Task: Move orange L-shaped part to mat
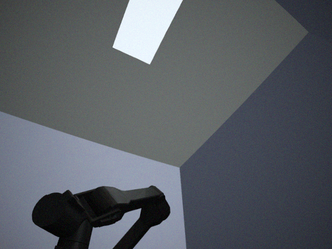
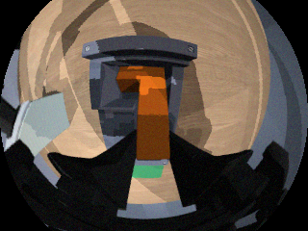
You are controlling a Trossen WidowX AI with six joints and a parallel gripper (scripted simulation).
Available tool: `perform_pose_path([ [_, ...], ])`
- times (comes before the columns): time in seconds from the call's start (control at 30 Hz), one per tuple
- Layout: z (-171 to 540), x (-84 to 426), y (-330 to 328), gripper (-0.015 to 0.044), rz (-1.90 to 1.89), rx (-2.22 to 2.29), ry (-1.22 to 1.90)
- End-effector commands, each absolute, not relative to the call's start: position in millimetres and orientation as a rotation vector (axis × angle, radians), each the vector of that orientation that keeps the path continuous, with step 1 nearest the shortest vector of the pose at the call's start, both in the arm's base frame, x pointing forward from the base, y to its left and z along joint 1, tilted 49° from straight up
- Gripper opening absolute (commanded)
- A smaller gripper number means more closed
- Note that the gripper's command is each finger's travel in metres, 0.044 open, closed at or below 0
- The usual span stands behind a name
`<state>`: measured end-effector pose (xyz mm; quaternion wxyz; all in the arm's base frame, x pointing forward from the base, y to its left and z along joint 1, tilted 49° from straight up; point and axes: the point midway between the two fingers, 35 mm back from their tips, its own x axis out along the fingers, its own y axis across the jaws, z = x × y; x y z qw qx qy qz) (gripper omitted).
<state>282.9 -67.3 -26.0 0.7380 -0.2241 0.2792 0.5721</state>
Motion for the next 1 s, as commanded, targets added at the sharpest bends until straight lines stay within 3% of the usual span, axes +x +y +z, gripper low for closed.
perform_pose_path([
  [0.0, -25.3, 283.0, -68.2, 0.0000, 1.256, -0.493, 0.612],
  [0.97, 2.8, 273.6, -99.6, 0.0000, 1.258, -0.484, 0.616],
])
